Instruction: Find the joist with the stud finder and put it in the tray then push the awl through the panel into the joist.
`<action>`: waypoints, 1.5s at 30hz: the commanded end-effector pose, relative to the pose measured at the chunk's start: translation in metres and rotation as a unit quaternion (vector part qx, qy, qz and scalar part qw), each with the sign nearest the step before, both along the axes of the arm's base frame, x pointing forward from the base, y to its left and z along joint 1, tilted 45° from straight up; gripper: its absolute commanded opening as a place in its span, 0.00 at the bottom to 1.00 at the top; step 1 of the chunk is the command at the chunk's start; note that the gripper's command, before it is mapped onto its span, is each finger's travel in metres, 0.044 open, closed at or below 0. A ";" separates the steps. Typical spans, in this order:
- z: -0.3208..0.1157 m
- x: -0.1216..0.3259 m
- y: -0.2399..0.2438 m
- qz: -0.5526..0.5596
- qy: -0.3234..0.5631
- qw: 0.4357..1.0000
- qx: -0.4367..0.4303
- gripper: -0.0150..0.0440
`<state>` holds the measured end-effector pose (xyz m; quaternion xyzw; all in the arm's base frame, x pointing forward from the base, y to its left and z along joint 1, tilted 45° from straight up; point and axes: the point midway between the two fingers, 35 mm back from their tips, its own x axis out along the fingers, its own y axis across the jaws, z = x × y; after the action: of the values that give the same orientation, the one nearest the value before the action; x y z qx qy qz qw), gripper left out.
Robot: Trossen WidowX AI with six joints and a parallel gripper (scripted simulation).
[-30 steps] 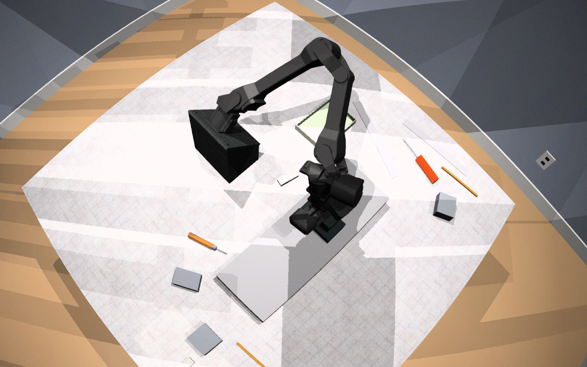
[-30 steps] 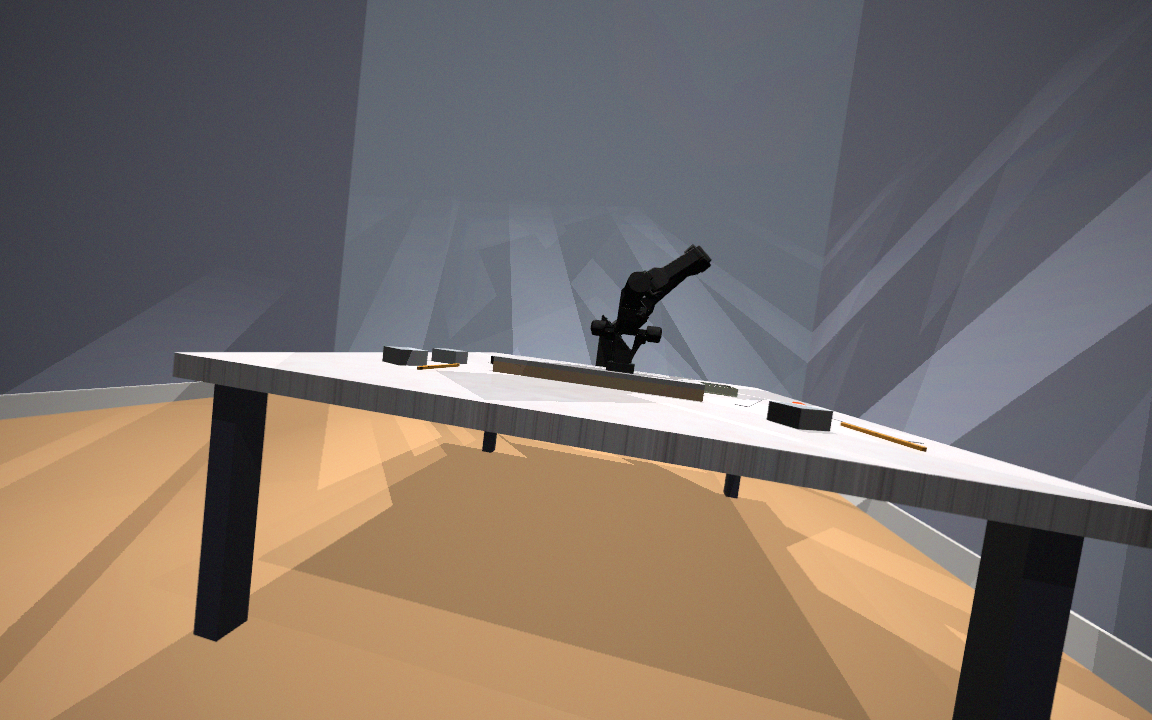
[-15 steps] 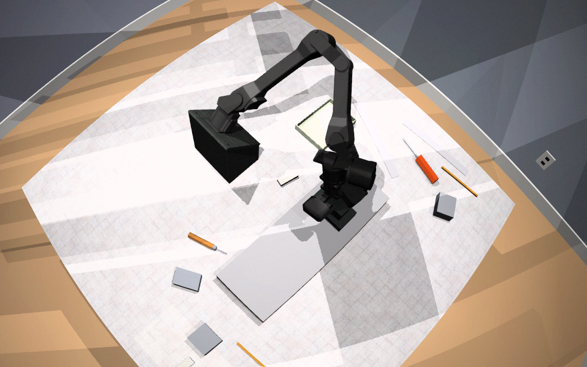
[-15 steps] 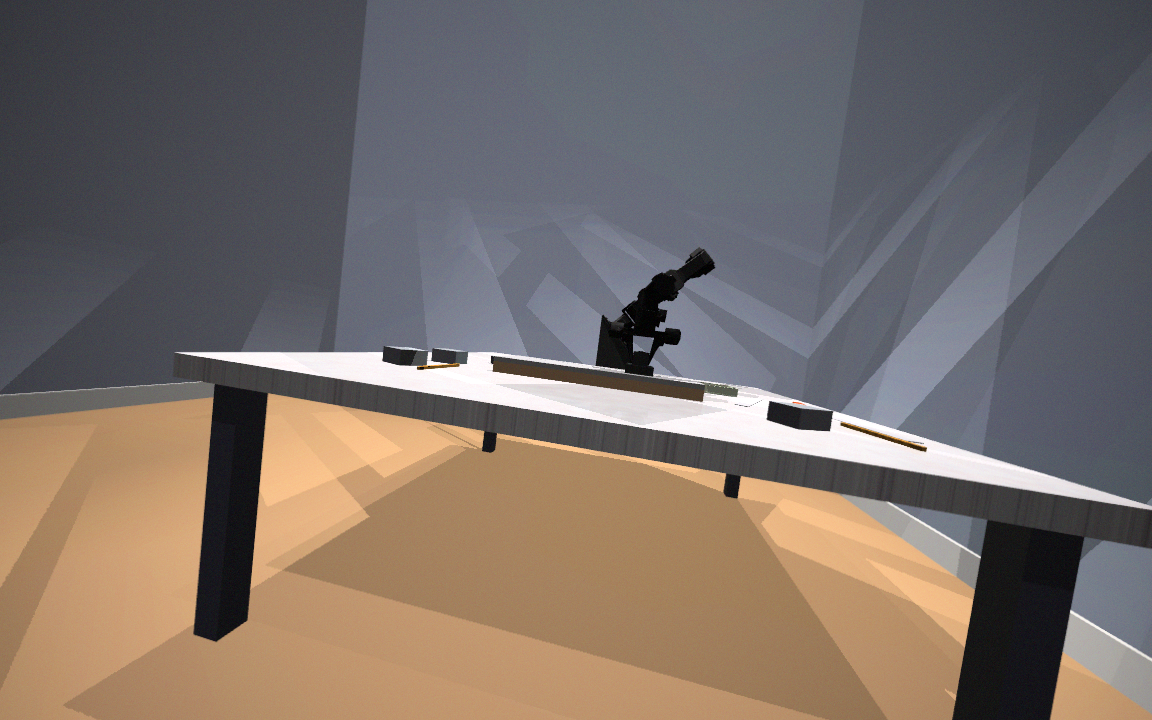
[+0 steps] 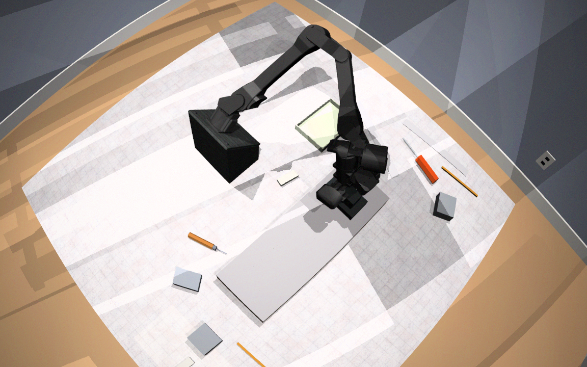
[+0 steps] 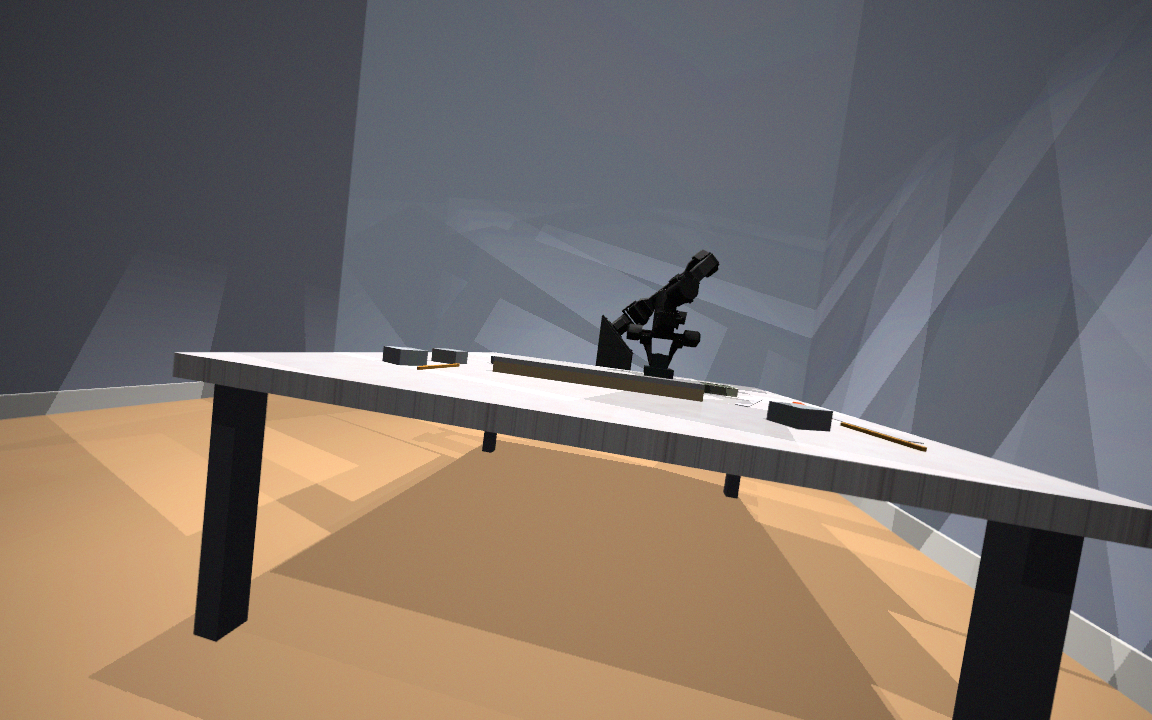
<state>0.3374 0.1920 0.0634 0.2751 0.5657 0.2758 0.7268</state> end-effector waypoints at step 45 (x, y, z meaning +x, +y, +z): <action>-0.019 0.002 -0.018 0.002 -0.001 1.000 0.001 0.25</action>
<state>0.3384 0.1835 0.0550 0.2744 0.5640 0.2782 0.7275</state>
